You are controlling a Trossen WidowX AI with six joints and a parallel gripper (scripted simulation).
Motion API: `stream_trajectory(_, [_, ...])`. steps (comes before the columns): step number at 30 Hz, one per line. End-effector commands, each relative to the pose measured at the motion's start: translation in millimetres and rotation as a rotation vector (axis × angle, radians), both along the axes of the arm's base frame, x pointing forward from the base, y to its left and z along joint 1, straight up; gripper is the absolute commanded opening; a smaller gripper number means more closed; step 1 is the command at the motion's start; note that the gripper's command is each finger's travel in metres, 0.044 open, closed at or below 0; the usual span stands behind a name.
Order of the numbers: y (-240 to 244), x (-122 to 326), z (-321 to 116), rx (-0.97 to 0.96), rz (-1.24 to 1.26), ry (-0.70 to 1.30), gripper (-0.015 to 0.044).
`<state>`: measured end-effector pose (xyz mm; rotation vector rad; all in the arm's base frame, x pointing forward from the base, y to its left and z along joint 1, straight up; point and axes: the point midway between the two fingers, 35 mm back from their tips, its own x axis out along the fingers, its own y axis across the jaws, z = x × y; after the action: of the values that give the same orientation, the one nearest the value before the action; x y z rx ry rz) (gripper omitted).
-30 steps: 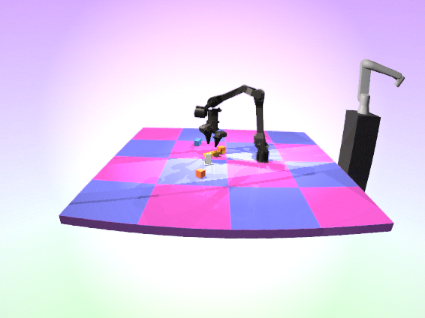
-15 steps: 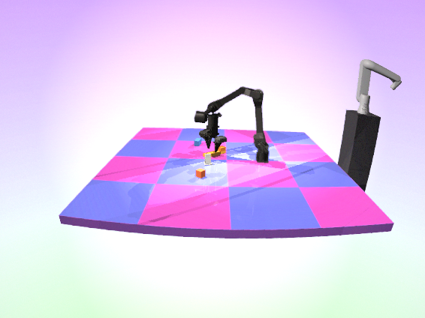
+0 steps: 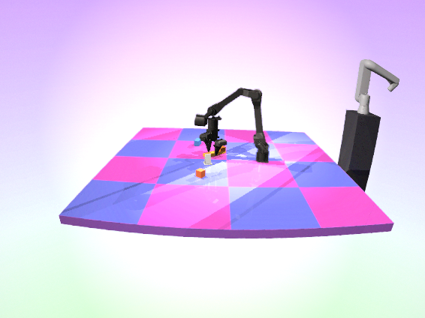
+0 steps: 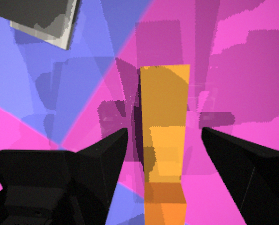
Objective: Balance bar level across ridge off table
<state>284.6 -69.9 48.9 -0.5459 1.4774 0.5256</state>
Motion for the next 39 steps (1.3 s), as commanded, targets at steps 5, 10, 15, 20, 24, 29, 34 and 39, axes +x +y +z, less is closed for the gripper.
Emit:
stream_trajectory(5, [-0.1, -1.5, -2.4, -0.002, 0.004, 0.006, 0.0315])
stream_trajectory(10, [-0.1, -1.5, -2.4, -0.002, 0.004, 0.006, 0.0315])
stream_trajectory(15, [0.3, -1.1, -1.7, 0.001, 0.0, 0.004, 0.0184])
stream_trajectory(20, [0.3, -1.1, -1.7, 0.001, 0.0, 0.004, 0.0111])
stream_trajectory(24, [0.3, -1.1, -1.7, 0.001, 0.0, 0.004, 0.0085])
stream_trajectory(29, [-0.1, 0.3, 6.8, 0.001, 0.0, 0.004, 0.0])
stream_trajectory(34, [-0.5, 1.8, 19.2, 0.0, 0.001, 0.004, 0.0])
stream_trajectory(39, [-0.8, 2.6, 31.7, 0.0, 0.001, 0.004, 0.0])
